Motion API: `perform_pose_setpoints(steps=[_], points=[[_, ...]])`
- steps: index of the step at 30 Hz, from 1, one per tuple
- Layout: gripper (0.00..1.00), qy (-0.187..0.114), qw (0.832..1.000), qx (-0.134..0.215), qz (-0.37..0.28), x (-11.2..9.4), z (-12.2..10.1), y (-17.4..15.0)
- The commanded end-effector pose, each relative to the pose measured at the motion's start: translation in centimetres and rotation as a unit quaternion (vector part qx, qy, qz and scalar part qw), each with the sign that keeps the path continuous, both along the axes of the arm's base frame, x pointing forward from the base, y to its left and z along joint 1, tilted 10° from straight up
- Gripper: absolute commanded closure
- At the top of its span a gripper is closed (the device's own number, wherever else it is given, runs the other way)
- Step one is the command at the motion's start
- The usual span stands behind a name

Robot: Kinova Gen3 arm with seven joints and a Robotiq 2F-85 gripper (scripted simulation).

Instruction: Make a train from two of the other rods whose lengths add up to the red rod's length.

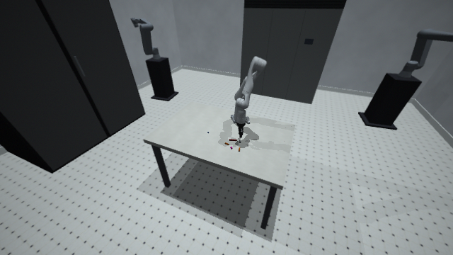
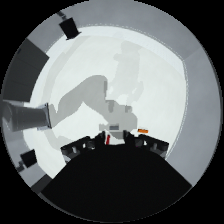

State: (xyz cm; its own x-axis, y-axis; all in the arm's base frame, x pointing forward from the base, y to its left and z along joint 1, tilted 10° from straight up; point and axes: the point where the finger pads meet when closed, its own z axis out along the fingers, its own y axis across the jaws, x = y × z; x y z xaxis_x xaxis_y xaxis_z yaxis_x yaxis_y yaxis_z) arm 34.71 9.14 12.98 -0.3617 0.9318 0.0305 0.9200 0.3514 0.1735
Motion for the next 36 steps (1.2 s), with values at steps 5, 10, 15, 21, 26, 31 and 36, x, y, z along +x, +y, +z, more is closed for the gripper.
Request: perform_pose_setpoints(steps=[5,10,15,21,26,31,36], points=[[0.54,0.0,1.0,0.0,0.0,0.0,0.0,0.0],[0.54,0.0,1.0,0.0,0.0,0.0,-0.1,0.0],[0.54,0.0,1.0,0.0,0.0,0.1,-0.3,0.0],[0.54,0.0,1.0,0.0,0.0,0.2,-0.8,0.1],[0.54,0.0,1.0,0.0,0.0,0.3,-1.5,0.2],[0.54,0.0,1.0,0.0,0.0,0.3,-2.0,0.2],[0.54,0.0,1.0,0.0,0.0,0.5,-2.7,0.3]])
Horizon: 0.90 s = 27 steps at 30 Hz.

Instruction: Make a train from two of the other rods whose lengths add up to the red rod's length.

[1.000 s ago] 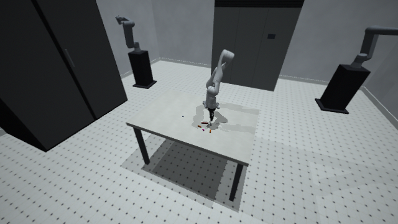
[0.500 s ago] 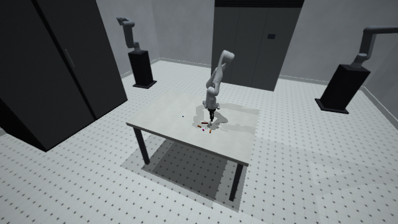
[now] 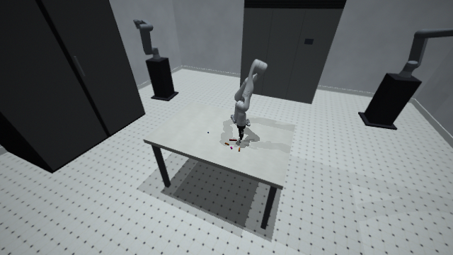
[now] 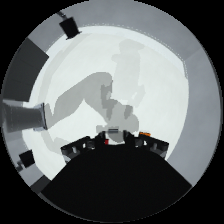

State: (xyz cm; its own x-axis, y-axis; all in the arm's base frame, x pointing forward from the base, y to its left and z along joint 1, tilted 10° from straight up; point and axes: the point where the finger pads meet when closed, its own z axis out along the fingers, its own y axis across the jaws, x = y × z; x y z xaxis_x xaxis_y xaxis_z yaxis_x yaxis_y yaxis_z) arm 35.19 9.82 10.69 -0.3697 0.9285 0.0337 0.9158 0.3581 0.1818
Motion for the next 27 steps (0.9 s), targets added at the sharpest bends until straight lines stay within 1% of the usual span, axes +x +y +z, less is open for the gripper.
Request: perform_pose_setpoints(steps=[1,7,17,27], points=[[0.54,0.003,1.0,-0.003,-0.004,0.0,-0.6,-0.4],[0.54,0.003,1.0,-0.003,-0.004,0.1,-1.5,-0.3],[0.54,0.003,1.0,-0.003,-0.004,0.3,-2.3,-0.2],[0.54,0.003,1.0,-0.003,-0.004,0.3,-2.7,-0.2]])
